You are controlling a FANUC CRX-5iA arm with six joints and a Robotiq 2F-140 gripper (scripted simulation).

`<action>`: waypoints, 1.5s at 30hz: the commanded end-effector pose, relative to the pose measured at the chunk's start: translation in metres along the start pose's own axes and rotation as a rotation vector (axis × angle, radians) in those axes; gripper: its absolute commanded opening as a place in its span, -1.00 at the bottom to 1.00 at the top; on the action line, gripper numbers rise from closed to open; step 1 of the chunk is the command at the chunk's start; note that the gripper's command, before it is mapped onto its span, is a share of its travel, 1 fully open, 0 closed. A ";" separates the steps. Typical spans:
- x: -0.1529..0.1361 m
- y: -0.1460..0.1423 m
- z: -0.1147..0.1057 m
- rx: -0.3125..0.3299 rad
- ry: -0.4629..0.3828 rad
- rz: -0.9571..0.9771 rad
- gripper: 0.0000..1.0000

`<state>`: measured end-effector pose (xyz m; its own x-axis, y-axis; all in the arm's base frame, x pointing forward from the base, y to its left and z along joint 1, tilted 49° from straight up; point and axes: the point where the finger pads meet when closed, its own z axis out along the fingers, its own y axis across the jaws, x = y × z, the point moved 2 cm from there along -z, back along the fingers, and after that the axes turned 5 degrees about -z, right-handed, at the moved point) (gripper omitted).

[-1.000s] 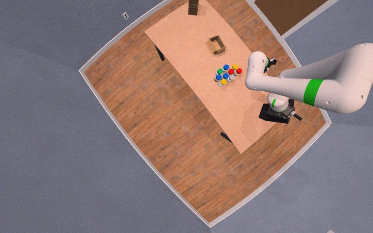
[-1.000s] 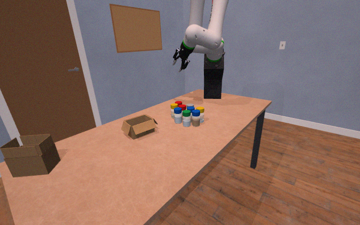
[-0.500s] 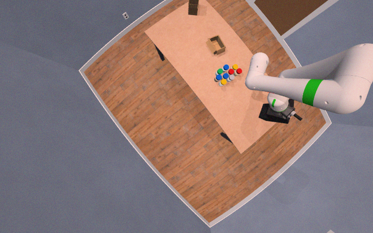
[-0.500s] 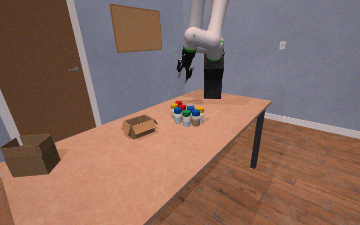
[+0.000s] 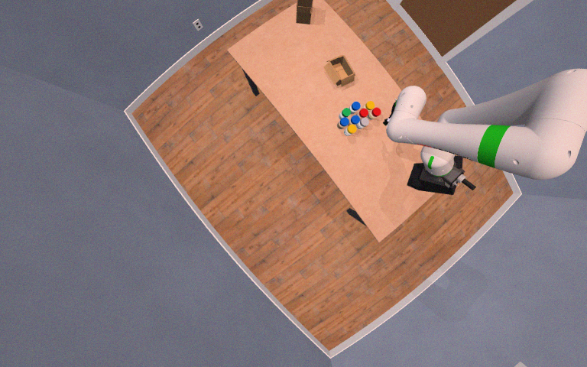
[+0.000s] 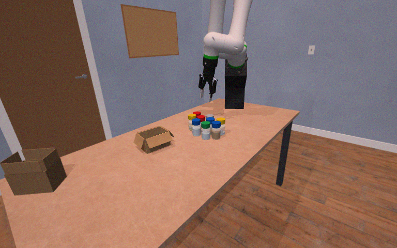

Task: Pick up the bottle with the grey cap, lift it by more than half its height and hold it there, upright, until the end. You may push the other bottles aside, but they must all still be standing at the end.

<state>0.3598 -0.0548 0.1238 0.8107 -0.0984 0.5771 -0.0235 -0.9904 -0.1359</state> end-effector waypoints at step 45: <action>0.128 -0.075 -0.027 0.297 0.501 0.125 0.02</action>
<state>0.4496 0.0041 0.2295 0.4369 -0.3176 0.8416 0.1221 -0.9060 -0.4053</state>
